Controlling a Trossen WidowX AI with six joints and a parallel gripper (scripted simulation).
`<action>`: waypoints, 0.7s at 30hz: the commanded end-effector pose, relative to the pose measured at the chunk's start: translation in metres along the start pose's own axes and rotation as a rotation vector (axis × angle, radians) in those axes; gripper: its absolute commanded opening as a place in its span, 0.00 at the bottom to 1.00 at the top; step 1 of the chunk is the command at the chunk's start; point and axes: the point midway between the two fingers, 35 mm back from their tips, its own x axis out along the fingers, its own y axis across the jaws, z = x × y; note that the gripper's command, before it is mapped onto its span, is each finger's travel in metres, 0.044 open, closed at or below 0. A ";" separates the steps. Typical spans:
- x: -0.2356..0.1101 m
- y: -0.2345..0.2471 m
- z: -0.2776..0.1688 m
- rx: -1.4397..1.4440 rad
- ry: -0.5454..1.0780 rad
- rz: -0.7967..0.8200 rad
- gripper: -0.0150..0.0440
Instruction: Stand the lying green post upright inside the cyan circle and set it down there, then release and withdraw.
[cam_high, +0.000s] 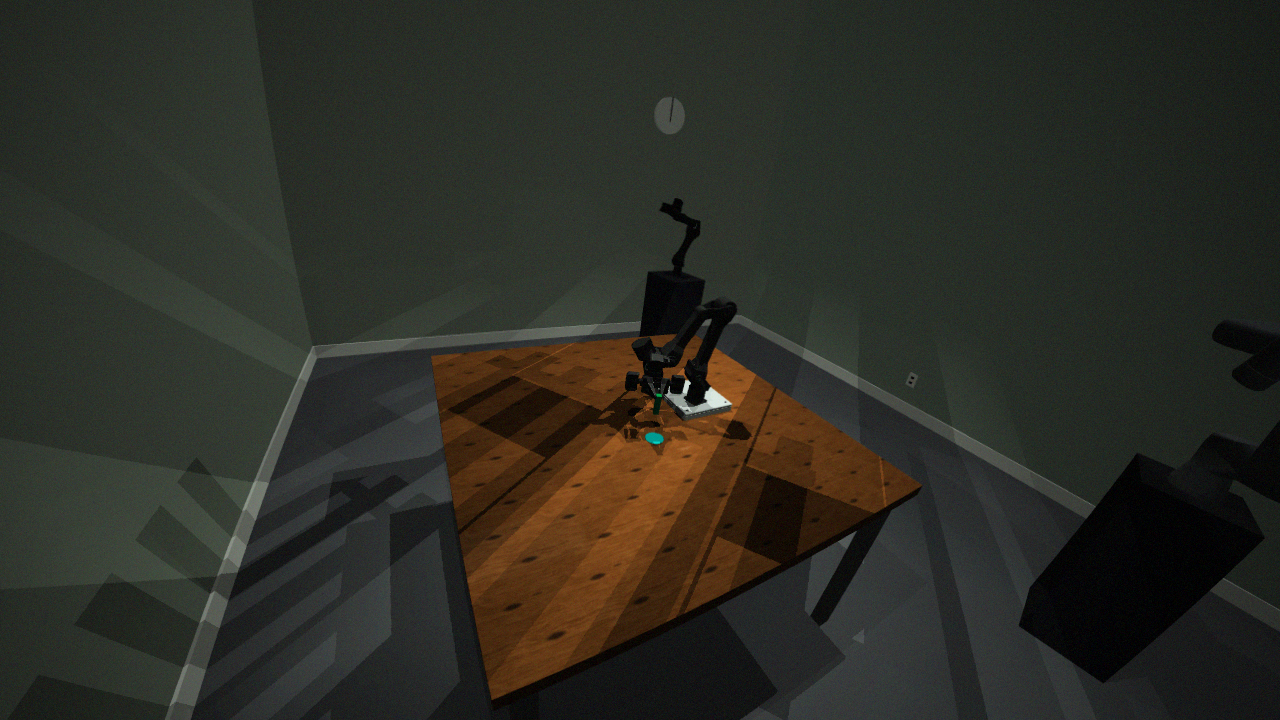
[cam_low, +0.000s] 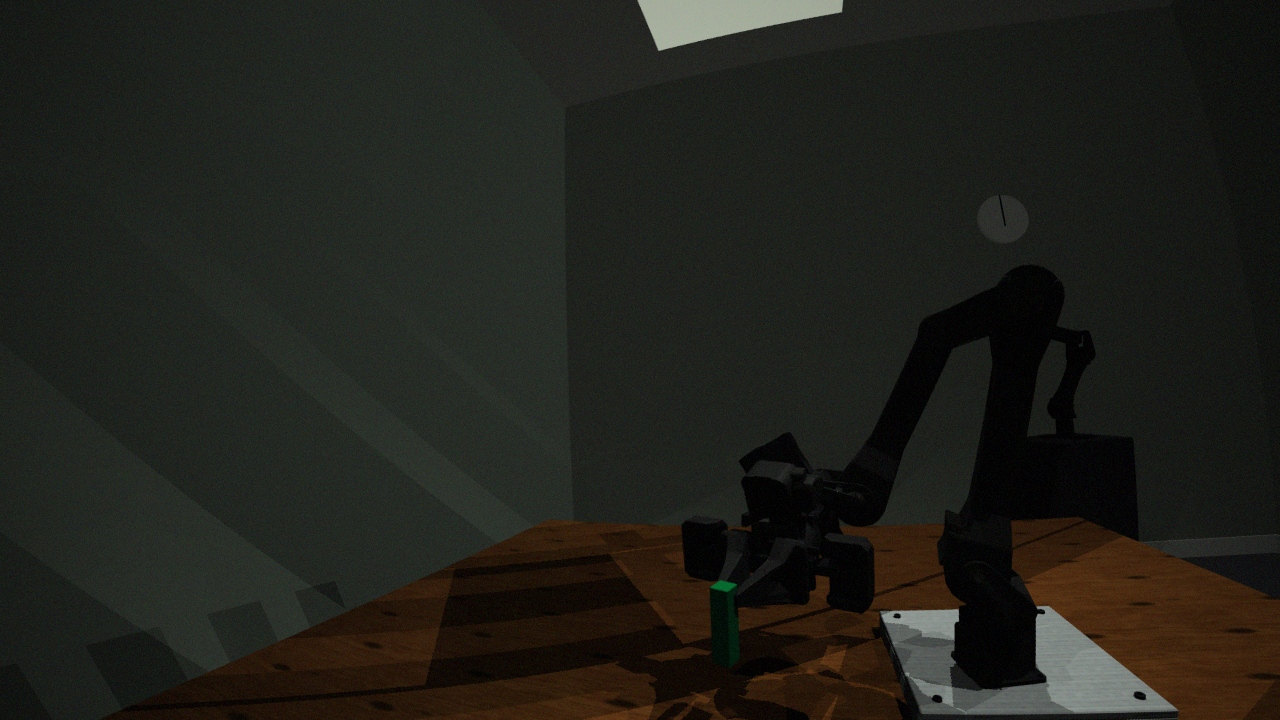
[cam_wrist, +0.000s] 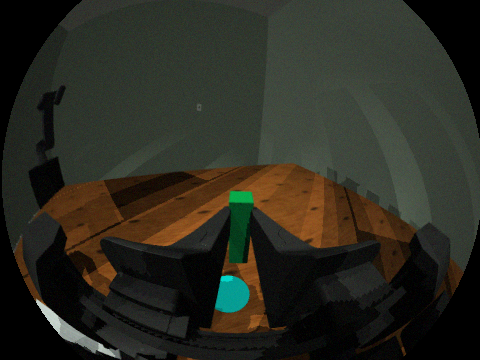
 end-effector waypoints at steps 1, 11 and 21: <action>0.001 0.002 -0.009 0.014 -0.001 0.005 0.29; 0.003 0.000 -0.030 0.014 -0.001 0.005 0.29; 0.004 0.003 -0.049 0.015 -0.001 0.005 0.29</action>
